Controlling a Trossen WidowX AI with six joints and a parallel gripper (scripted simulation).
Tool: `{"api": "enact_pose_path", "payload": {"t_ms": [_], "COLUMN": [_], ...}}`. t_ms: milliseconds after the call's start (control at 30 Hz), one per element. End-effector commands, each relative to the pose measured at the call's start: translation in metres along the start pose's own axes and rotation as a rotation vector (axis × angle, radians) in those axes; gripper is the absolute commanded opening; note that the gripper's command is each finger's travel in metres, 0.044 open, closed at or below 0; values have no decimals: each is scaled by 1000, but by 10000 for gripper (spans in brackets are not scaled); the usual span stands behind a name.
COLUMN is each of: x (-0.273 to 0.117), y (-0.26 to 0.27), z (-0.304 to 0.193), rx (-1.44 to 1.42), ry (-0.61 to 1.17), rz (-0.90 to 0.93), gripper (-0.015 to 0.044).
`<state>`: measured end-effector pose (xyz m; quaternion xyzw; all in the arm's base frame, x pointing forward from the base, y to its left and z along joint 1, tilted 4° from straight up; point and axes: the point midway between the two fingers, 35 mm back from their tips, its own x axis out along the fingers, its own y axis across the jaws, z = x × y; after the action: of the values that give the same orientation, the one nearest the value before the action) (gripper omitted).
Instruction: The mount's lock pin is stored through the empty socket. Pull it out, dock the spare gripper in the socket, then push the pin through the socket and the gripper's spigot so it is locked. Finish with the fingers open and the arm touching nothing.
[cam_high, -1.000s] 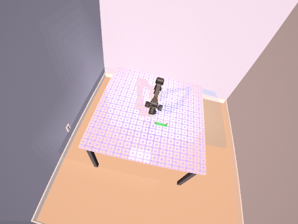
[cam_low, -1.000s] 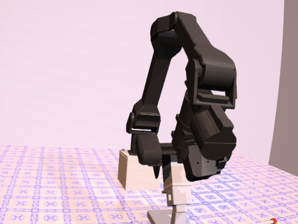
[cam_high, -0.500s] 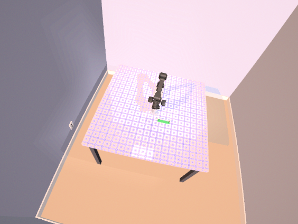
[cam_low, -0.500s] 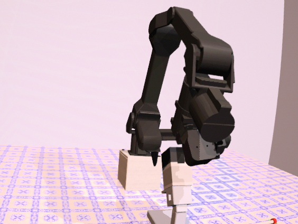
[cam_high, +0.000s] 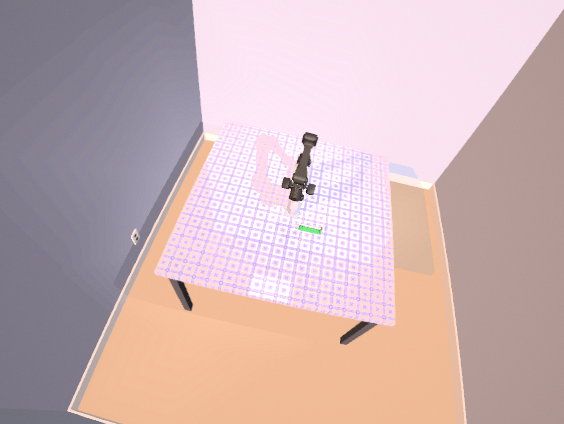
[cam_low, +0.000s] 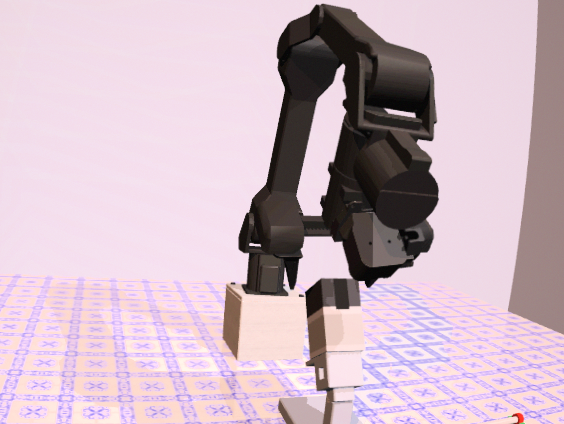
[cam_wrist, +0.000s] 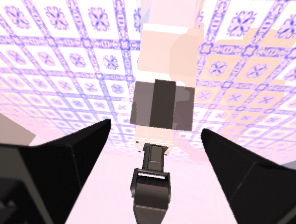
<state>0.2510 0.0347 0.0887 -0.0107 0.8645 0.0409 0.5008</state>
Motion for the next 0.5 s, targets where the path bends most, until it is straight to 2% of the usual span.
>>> {"api": "enact_pose_path", "payload": {"t_ms": [0, 467], "x": [-3, -18], "y": [0, 1], "z": [-8, -27], "rx": [3, 3], "ry": [-11, -100], "rz": [1, 3], "gripper": [440, 440]}}
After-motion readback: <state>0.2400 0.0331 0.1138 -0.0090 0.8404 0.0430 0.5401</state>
